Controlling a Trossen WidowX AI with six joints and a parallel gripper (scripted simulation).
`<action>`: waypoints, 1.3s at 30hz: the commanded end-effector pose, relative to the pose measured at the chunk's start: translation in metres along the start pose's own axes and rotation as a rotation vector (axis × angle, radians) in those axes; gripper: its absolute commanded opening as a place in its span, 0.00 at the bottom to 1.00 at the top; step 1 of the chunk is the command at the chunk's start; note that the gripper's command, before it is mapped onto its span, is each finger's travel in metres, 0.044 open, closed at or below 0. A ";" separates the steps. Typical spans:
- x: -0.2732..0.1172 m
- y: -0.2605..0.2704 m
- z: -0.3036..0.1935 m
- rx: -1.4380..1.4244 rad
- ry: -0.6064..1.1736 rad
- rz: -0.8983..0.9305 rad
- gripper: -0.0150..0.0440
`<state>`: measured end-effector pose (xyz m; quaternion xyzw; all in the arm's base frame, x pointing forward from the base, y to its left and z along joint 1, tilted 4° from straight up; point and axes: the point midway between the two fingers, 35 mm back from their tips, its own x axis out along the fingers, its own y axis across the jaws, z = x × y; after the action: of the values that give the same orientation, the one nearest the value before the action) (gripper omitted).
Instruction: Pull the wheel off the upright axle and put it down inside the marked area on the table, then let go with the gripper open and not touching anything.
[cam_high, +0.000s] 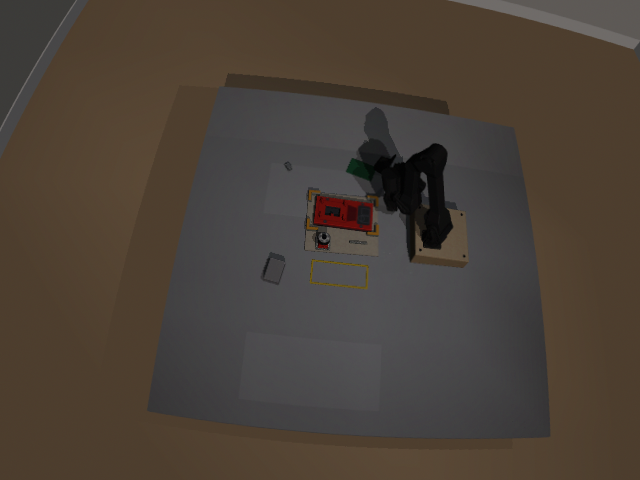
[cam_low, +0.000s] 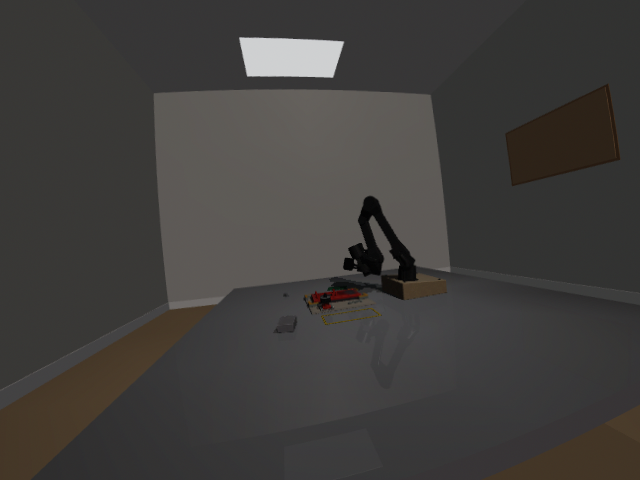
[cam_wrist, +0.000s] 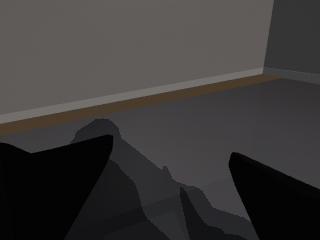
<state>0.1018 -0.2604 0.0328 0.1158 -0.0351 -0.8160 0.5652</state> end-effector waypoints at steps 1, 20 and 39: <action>0.000 0.002 -0.001 -0.002 0.003 0.007 0.89; -0.068 0.154 -0.086 -0.465 0.384 0.510 0.76; -0.228 0.209 -0.113 -1.163 0.783 0.974 0.76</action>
<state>0.3674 -0.1749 -0.0199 0.0793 0.4363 -0.4060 0.7991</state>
